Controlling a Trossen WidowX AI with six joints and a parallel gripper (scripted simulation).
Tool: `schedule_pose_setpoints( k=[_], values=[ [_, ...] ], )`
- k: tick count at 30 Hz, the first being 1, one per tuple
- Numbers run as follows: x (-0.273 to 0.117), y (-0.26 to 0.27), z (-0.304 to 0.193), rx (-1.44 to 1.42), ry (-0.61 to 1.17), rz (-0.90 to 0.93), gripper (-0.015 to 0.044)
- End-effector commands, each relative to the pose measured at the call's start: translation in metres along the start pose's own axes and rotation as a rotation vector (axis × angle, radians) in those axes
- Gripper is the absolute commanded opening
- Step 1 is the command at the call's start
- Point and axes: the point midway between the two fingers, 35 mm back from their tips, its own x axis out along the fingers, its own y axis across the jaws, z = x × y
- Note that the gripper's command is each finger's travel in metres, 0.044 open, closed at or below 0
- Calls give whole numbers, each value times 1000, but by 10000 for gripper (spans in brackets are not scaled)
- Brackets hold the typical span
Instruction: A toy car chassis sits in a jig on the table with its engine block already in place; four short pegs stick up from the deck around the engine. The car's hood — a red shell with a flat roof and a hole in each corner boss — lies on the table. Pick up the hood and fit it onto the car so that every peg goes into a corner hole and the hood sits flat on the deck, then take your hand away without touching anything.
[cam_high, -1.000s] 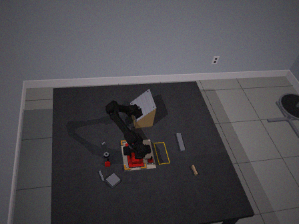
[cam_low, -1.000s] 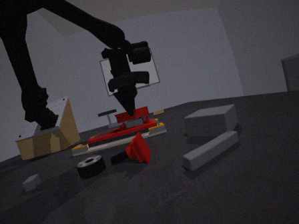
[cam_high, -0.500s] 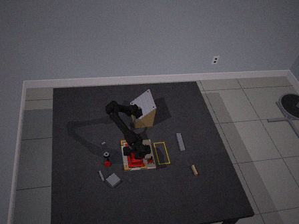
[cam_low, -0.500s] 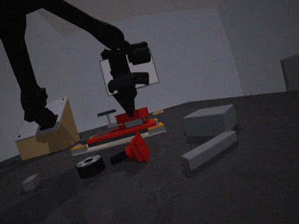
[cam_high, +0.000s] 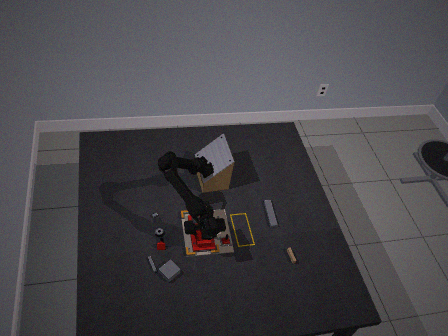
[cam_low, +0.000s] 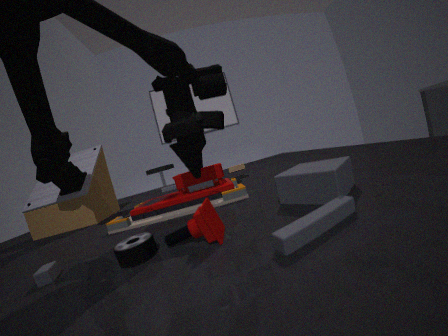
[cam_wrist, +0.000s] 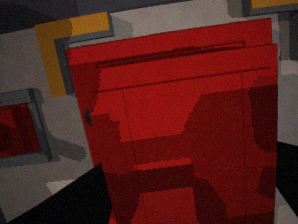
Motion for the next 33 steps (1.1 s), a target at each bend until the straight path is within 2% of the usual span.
schedule_pose_setpoints(
  k=[1, 33],
  values=[
    [2, 0, 0, -5, 0, -3, 0],
    [-4, 0, 0, -4, -2, -3, 0]
  ],
)
